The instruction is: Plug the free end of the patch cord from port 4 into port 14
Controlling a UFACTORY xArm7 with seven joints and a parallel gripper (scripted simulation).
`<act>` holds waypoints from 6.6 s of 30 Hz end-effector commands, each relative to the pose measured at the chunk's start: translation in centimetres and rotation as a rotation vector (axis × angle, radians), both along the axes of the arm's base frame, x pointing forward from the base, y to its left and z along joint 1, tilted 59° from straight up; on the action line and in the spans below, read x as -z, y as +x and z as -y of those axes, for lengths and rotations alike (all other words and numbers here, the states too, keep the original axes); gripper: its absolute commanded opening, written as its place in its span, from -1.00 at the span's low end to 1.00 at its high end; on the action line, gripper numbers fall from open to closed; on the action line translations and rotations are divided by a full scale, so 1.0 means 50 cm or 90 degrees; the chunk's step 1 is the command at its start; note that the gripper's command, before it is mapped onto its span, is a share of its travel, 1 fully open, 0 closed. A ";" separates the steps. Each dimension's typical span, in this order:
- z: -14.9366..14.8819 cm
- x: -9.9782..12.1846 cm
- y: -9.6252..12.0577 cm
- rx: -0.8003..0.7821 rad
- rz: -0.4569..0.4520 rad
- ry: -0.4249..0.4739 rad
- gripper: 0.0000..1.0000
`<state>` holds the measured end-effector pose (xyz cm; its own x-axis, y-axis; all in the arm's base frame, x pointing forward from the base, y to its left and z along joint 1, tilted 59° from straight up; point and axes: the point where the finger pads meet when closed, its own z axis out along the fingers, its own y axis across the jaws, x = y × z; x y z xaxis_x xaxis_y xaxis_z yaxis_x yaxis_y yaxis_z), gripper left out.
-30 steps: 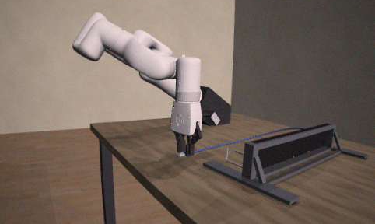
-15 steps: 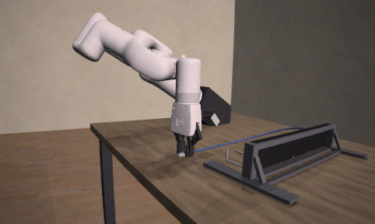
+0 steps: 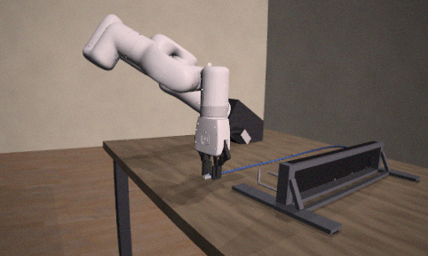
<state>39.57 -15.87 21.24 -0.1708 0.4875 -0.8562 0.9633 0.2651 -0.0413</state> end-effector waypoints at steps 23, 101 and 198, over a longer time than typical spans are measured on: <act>-0.001 0.000 0.000 0.000 0.000 0.000 -1.00; -0.088 -0.054 -0.022 0.000 0.000 0.000 -1.00; -0.317 0.127 0.115 -0.281 -0.455 -0.109 -1.00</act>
<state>44.80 -0.78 15.31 -0.8170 0.1481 -0.5573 0.5396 0.5375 -0.6480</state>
